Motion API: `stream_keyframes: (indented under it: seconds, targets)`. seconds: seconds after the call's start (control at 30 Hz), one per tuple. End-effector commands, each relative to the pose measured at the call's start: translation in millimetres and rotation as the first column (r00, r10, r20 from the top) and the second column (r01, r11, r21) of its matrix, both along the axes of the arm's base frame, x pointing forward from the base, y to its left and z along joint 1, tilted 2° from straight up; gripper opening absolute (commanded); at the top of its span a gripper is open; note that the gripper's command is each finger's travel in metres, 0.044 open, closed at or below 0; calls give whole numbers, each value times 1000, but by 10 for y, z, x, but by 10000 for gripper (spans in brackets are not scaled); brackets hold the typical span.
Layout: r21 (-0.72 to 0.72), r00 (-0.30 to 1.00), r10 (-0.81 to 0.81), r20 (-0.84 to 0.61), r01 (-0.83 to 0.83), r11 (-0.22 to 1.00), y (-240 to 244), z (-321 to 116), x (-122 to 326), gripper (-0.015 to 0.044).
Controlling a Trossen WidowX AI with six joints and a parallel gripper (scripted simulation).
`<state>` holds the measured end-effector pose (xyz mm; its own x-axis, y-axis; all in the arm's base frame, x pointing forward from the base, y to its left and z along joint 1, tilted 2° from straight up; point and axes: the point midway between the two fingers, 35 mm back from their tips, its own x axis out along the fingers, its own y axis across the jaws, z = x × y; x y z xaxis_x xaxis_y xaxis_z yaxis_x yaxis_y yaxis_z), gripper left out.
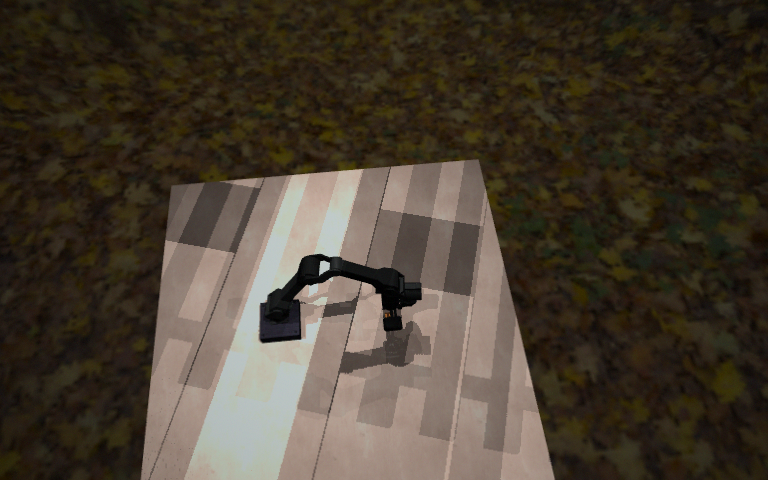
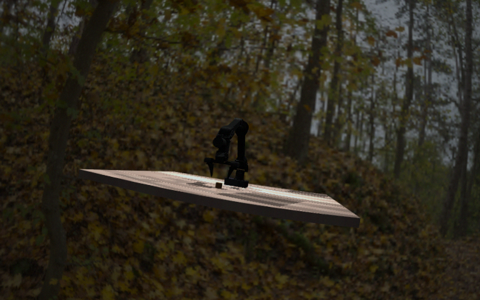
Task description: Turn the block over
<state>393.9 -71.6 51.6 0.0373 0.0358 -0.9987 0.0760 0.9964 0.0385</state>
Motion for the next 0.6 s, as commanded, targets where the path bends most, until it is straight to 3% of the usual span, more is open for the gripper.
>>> stream_keyframes:
  seconds: [0.0,0.57]
  targets:
    - [-1,1000,1,-15,-1,1000,10,-107,-26,440]
    - [-1,1000,1,-15,-1,1000,18,-345,-19,440]
